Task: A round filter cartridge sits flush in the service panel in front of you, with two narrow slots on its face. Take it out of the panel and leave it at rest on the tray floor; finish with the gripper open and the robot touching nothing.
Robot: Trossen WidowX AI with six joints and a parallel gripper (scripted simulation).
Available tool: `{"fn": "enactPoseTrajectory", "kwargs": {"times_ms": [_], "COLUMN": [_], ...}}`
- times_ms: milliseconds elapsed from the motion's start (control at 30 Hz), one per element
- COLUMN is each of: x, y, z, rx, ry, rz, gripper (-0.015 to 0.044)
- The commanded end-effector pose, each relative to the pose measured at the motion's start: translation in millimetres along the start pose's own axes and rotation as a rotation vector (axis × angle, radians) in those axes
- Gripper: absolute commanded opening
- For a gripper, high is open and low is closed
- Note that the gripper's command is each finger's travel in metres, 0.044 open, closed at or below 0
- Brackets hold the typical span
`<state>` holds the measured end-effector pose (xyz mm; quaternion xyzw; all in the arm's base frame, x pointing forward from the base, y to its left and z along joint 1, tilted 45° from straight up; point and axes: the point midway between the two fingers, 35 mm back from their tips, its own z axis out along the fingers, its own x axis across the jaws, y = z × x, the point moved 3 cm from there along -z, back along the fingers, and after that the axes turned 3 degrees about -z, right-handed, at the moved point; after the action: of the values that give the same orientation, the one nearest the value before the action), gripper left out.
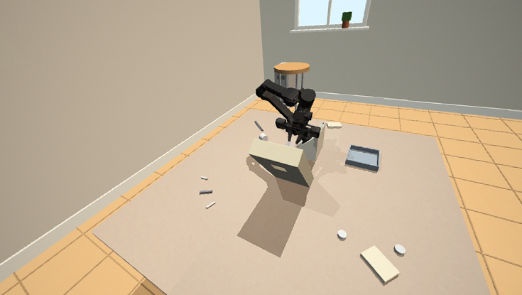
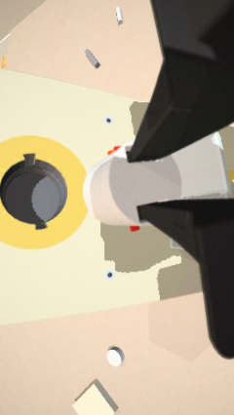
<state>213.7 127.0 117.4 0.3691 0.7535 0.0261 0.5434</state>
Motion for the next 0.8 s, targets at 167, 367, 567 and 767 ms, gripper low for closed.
{"fn": "enactPoseTrajectory", "kwargs": {"times_ms": [167, 367, 567, 767], "x": [4, 4, 4, 4], "y": [-28, -22, -22, -26], "z": [3, 3, 3, 3], "rx": [-0.004, 0.002, 0.002, -0.003], "ry": [-0.004, 0.0, 0.0, -0.003], "rz": [0.006, -0.004, -0.004, 0.003], "gripper": [0.0, 0.0118, 0.0118, 0.0118]}}
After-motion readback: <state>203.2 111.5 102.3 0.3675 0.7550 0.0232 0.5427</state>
